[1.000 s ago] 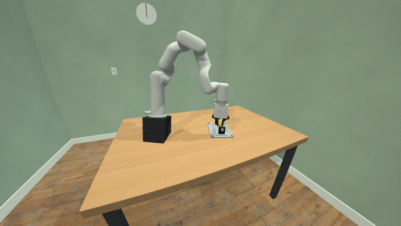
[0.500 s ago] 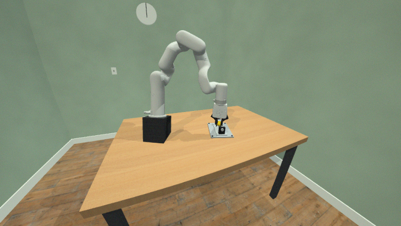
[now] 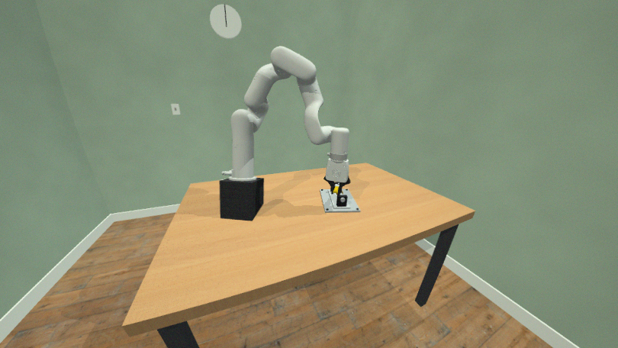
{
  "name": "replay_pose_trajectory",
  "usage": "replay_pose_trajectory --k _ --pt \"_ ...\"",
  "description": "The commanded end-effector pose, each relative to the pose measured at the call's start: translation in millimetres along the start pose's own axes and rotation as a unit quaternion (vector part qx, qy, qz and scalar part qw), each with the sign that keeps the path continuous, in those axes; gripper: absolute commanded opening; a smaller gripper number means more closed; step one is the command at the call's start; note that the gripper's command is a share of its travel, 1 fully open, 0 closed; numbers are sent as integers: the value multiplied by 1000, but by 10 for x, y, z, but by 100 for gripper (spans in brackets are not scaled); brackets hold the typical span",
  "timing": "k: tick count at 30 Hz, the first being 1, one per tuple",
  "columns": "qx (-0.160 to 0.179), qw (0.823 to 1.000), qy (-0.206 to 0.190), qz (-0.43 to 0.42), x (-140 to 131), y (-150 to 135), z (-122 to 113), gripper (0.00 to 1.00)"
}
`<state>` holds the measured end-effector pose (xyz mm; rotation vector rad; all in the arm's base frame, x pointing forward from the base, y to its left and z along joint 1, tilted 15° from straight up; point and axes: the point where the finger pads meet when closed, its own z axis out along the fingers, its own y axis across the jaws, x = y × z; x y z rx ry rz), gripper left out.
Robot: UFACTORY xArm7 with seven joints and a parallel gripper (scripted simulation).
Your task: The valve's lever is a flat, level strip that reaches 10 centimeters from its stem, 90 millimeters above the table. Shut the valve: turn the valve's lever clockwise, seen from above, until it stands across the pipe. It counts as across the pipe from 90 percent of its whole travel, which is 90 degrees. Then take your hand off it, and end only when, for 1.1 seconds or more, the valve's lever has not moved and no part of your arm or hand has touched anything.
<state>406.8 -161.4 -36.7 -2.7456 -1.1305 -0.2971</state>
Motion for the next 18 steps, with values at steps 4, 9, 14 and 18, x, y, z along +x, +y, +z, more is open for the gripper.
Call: replay_pose_trajectory --k 4,9,14,18 --pt "1 1000 1 24 1 -43 -12 0" --pt "1 999 1 43 3 -73 -12 0" --pt "1 999 1 53 5 -89 -12 0" --pt "1 998 1 64 7 -105 -12 0"
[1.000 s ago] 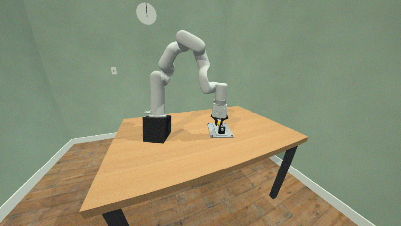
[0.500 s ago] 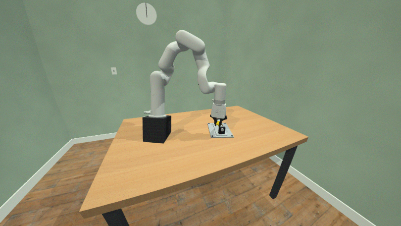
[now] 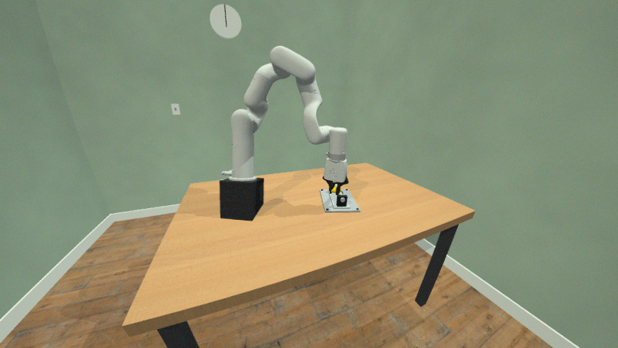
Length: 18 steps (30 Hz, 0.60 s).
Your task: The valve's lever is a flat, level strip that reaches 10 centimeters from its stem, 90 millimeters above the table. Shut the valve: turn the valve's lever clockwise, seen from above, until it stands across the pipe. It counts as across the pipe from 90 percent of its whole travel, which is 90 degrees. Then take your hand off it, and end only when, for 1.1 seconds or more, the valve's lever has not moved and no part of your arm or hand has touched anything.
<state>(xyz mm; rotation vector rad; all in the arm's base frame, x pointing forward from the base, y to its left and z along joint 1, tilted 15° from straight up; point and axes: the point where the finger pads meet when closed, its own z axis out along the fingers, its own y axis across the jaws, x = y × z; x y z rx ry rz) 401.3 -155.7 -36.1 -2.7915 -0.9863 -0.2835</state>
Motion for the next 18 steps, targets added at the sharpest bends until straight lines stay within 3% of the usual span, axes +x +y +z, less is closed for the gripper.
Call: replay_pose_trajectory --k 1,18 --pt "1 1000 1 19 3 -35 -11 0" --pt "1 998 1 65 9 -107 -12 0"
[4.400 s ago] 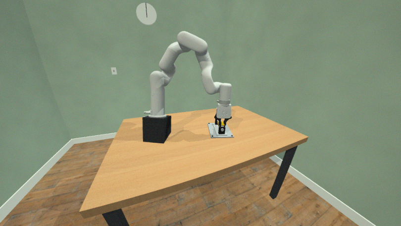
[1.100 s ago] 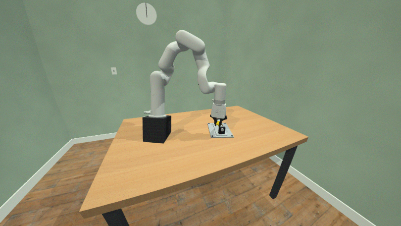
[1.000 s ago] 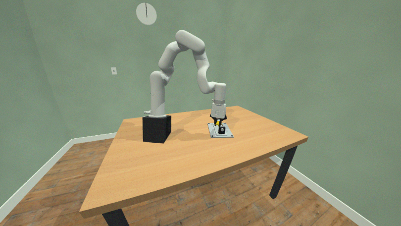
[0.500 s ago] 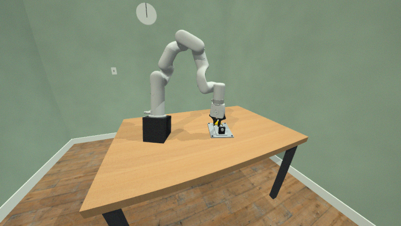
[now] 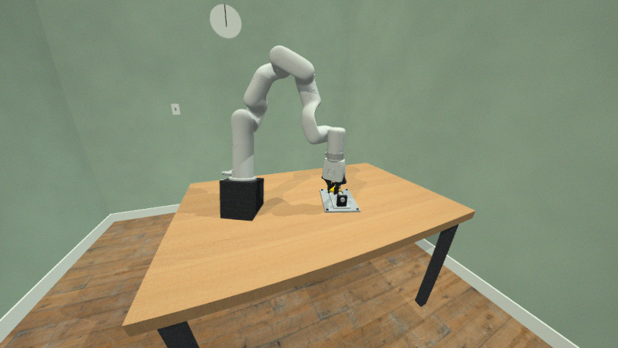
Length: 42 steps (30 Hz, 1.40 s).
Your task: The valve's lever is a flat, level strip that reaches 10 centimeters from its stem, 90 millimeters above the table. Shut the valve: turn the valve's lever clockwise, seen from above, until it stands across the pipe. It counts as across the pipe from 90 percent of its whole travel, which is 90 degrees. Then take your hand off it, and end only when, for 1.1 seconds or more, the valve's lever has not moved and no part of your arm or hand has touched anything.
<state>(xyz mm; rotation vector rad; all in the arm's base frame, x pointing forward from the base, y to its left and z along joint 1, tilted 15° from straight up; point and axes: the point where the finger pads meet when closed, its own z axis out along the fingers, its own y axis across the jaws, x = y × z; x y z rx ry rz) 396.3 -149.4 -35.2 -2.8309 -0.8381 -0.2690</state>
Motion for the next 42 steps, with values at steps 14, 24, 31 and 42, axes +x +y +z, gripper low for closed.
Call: replay_pose_trajectory --k 14,24,31,42 --pt "1 999 1 53 8 -89 -12 0" --pt "1 997 1 81 14 -134 -12 0" --pt "1 995 1 104 21 -169 -12 0" --pt "1 991 1 133 32 -214 -12 0"
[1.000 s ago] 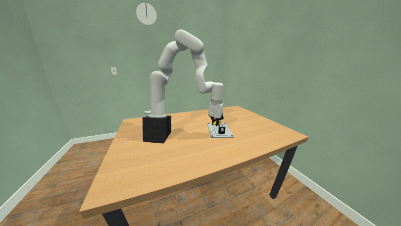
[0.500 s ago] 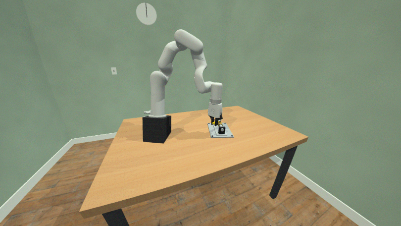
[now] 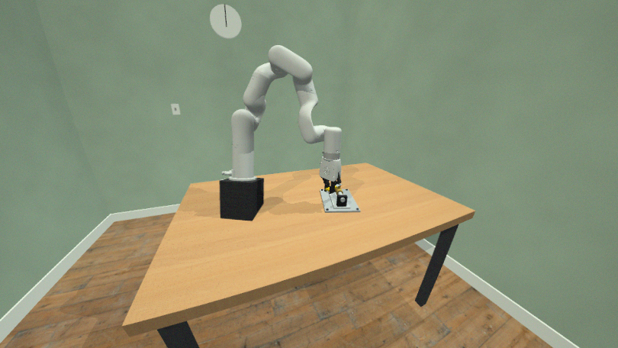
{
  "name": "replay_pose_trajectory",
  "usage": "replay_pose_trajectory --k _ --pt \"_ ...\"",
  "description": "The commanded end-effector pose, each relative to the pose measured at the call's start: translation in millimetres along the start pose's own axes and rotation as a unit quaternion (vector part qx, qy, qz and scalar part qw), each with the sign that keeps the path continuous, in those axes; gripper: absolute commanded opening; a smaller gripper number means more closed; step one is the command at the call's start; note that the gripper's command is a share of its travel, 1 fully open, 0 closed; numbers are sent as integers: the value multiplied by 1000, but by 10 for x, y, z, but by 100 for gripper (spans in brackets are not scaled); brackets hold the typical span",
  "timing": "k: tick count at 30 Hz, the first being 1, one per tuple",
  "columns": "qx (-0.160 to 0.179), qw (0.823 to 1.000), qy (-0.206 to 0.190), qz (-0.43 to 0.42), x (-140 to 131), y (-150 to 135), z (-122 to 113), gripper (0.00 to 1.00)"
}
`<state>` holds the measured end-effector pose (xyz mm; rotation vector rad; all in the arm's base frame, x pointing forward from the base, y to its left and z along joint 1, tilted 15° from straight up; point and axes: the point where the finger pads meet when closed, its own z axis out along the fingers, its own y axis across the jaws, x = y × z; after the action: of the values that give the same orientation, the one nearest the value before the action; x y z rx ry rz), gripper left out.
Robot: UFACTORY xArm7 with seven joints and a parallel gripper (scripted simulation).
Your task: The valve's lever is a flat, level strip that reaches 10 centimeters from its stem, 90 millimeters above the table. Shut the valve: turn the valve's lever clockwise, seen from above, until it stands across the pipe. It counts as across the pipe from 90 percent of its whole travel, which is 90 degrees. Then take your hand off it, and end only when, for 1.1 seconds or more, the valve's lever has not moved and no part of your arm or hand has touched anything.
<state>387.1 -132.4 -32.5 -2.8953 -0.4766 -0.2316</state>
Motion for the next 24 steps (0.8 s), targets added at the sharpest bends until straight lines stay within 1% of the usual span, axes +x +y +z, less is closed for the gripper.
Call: replay_pose_trajectory --k 1,24 --pt "1 1000 1 14 8 -30 -11 0" --pt "1 997 1 82 19 -138 -12 0"
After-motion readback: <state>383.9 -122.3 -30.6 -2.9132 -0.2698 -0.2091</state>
